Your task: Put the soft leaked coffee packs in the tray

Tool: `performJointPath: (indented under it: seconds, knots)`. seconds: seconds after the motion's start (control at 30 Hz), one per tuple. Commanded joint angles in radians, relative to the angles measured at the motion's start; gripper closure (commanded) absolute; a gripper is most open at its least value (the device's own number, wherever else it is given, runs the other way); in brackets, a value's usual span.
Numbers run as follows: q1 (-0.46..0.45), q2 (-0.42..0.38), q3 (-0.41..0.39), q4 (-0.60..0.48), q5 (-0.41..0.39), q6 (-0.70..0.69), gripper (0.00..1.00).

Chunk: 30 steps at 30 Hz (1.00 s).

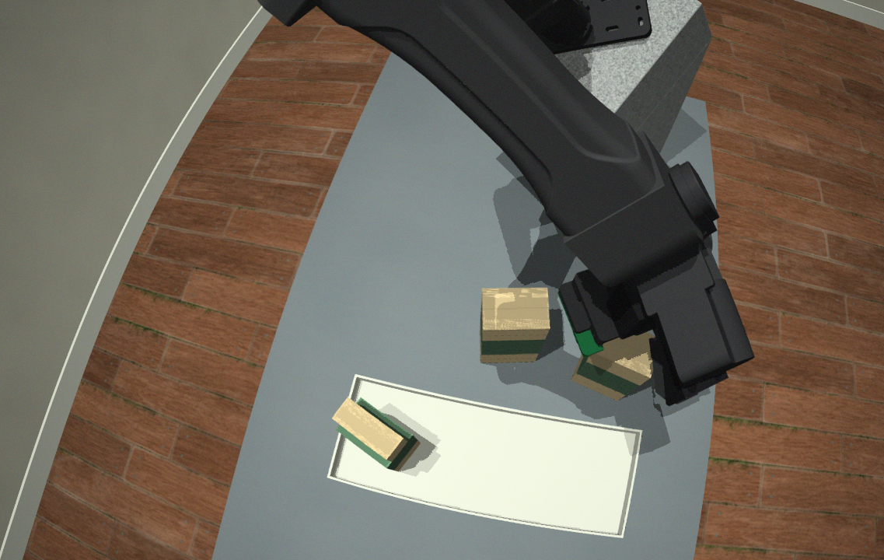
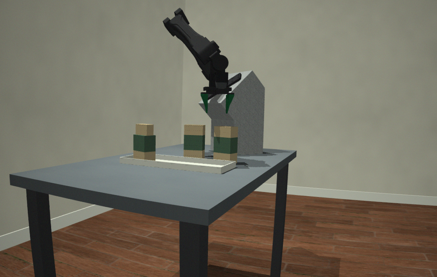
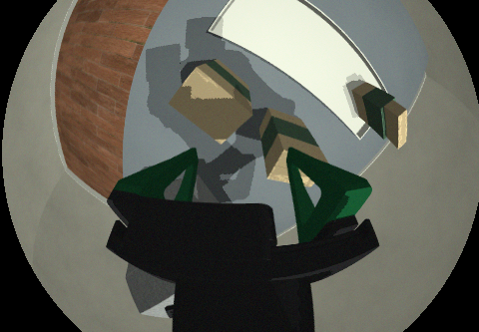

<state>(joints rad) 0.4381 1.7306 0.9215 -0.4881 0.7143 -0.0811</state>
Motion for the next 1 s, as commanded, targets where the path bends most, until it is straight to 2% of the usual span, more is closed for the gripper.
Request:
performJointPath:
  seconds: [0.0, 0.13, 0.2, 0.6, 0.73, 0.97]
  knots:
    - [0.036, 0.027, 0.035, -0.014, 0.014, -0.164, 0.21]
    - [0.042, 0.035, 0.040, -0.014, 0.015, -0.207, 0.21]
    - [0.061, 0.060, 0.055, -0.020, 0.022, -0.316, 0.21]
    - [0.112, 0.127, 0.096, -0.028, 0.035, -0.624, 0.21]
    - [0.114, 0.105, 0.087, -0.022, 0.032, -0.649, 0.21]
    - [0.114, 0.111, 0.089, -0.020, 0.030, -0.659, 0.21]
